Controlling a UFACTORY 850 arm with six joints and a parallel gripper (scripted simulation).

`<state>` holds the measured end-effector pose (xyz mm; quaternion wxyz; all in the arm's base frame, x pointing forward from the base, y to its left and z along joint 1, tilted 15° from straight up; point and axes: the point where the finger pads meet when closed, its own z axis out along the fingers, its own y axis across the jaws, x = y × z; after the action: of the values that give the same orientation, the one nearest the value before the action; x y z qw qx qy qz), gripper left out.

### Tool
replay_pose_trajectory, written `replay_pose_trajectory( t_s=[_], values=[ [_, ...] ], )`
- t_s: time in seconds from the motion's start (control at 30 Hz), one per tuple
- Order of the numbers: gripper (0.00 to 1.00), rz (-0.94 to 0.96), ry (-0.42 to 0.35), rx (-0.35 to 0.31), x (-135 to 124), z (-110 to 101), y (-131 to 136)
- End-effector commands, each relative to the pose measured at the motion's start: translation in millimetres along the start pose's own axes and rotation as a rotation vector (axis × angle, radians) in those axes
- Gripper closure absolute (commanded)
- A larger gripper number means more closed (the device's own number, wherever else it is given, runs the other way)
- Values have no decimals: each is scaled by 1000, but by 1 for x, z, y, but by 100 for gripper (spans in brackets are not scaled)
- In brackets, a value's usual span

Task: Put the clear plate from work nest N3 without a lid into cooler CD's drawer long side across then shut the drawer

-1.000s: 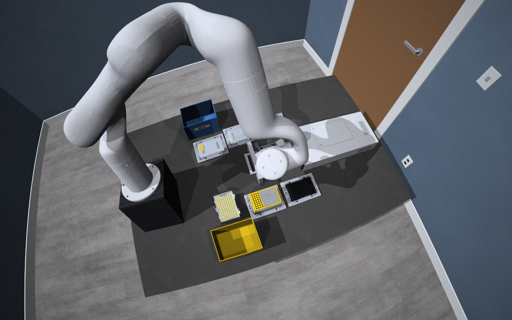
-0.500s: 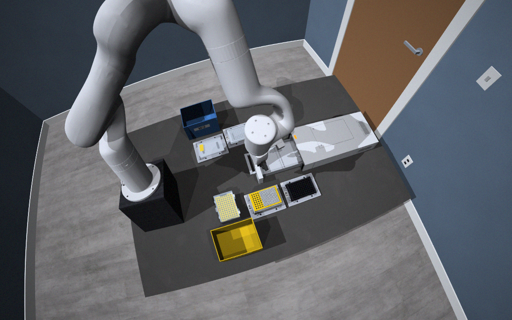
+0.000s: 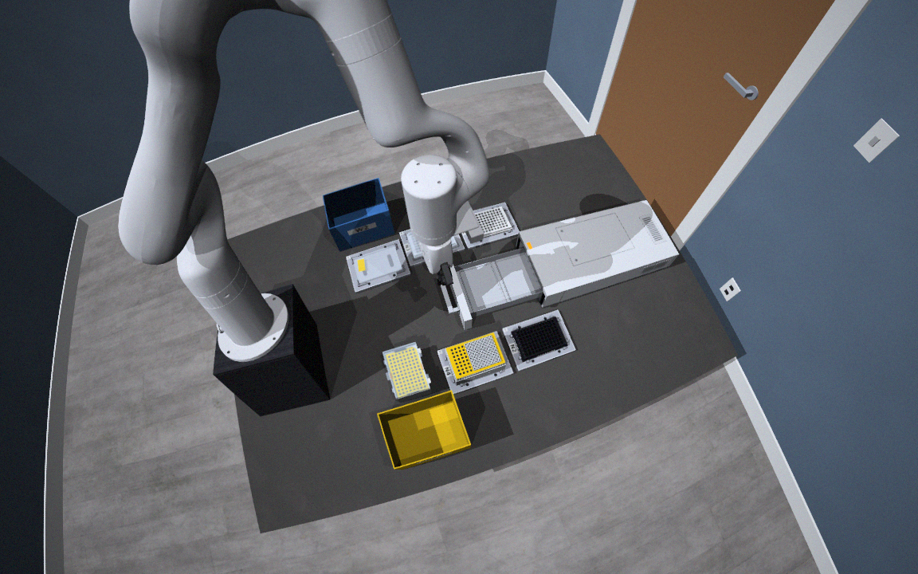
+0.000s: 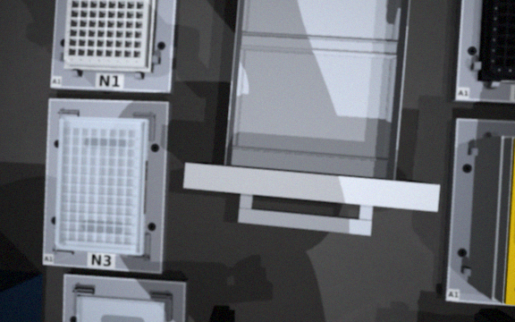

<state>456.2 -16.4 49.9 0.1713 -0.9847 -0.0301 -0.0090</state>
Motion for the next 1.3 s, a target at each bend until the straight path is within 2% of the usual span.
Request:
replay_pose_trajectory(
  t_s=[0.0,0.03,0.6,1.27],
  values=[
    [0,32,-7,-66,-9,-8,-9],
    [0,41,-4,-84,-12,-11,-12],
    [0,41,-4,-84,-14,-12,-14],
    [0,32,-4,-84,8,34,-88]
  ],
)
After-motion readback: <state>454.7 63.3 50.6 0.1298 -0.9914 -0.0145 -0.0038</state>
